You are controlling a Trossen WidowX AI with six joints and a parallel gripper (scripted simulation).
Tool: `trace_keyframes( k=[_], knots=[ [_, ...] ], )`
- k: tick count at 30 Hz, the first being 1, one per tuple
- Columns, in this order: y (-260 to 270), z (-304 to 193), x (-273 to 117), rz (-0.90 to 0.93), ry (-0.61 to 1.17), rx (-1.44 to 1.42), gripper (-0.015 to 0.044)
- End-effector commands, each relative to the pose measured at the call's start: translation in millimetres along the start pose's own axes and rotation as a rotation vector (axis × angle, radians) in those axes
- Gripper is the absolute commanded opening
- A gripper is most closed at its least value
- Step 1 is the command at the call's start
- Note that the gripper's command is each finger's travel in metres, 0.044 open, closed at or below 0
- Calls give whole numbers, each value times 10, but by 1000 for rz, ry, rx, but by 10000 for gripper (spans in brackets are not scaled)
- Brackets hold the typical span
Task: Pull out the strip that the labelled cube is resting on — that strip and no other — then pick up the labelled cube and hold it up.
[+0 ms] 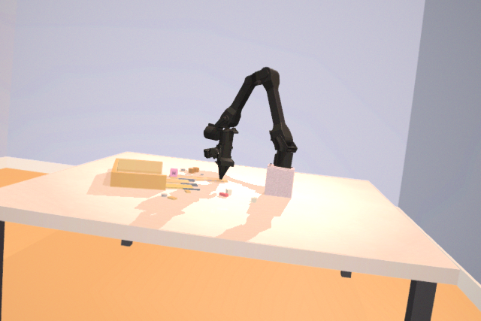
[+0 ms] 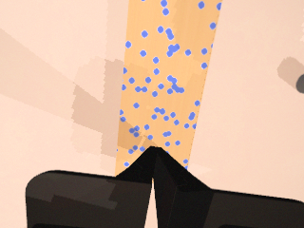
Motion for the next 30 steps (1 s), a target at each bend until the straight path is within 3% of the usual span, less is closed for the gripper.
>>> trace_keyframes(
  k=[1, 8, 13, 30],
  knots=[
    [35, -72, 40, 14, 28, 2, 0],
    [-24, 45, -413, 13, 26, 1, 0],
    [-8, 31, -427, 13, 27, 2, 0],
    [-48, 661, -459, 13, 23, 64, 440]
  ],
)
Point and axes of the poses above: the point midway between the two fingers, 35 mm back from their tips, its own x axis out along the fingers, its own y axis across the jaws, z = x × y, the point moved 8 cm from there along -x, back along the fingers, and after that the axes turned 5 degrees about -x, right-handed, at the moved point
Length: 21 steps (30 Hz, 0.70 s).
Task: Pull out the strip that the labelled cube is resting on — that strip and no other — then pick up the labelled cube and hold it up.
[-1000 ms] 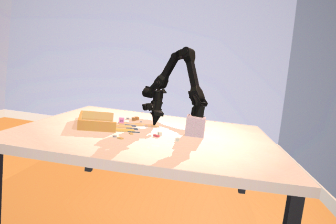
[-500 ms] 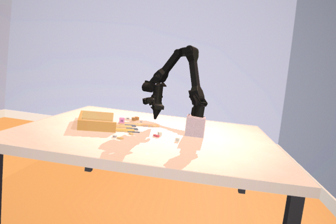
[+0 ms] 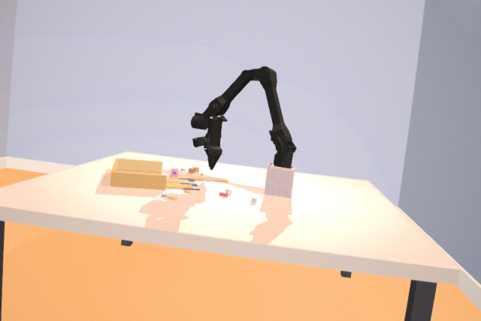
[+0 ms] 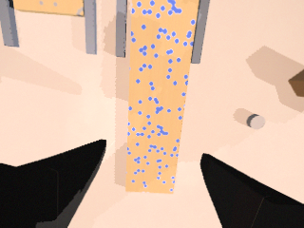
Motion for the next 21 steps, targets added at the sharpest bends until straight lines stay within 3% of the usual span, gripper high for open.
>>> trace_keyframes(
  k=[1, 21],
  knots=[
    [3, 158, -19, 1, 1, 5, 440],
    [-17, 802, -113, 1, -4, 5, 440]
  ],
)
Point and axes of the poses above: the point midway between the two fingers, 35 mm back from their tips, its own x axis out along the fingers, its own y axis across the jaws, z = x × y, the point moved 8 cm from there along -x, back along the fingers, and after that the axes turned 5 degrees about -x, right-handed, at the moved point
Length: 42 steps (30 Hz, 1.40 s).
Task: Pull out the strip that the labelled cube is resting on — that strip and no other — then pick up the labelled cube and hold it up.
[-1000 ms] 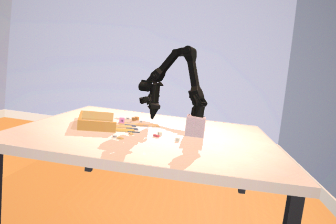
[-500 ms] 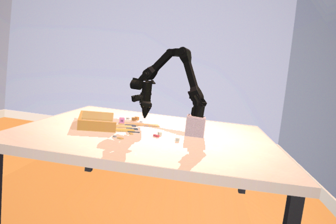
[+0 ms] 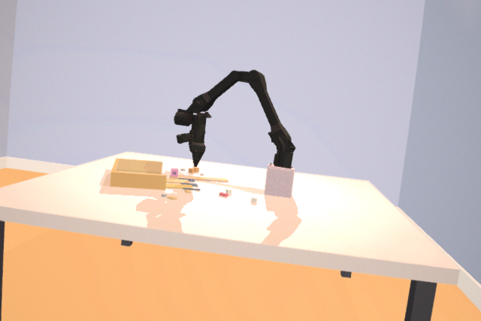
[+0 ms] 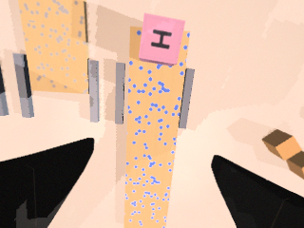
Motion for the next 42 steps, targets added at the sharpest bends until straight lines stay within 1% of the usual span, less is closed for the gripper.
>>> trace_keyframes(
  k=[1, 20, 23, 30, 42],
  knots=[
    [-2, 158, -19, 3, -2, 4, 440],
    [-6, 768, -99, 3, -6, 4, 440],
    [-1, 805, -102, 3, -6, 4, 440],
    [-3, 809, -17, 3, -6, 4, 256],
    [-4, 815, 180, 3, -6, 4, 250]
  ],
)
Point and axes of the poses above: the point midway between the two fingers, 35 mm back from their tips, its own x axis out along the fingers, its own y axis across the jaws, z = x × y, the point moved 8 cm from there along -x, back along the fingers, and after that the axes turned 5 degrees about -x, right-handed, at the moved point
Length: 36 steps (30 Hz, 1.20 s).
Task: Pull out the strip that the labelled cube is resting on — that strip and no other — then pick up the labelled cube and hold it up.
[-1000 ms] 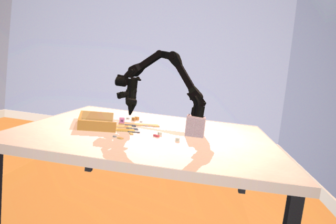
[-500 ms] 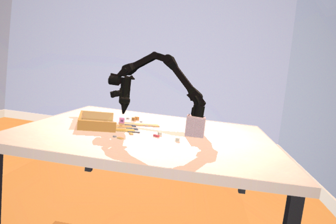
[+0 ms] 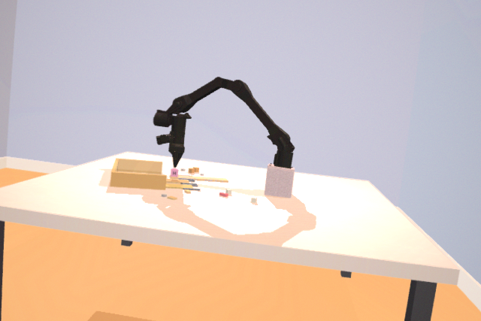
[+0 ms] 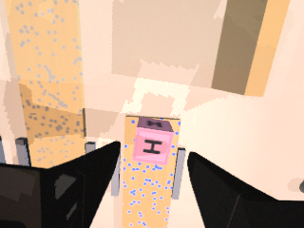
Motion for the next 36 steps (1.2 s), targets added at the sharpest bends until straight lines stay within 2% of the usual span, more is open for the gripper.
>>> trace_keyframes(
  k=[1, 21, 25, 33, 36],
  knots=[
    [4, -3, 96, 4, 2, 5, 250],
    [9, -10, 347, 4, 2, 5, 250],
    [8, -9, 319, 2, 4, 4, 145],
    [8, -9, 319, 2, 4, 4, 92],
    [10, -13, 315, 2, 4, 4, 13]
  ],
)
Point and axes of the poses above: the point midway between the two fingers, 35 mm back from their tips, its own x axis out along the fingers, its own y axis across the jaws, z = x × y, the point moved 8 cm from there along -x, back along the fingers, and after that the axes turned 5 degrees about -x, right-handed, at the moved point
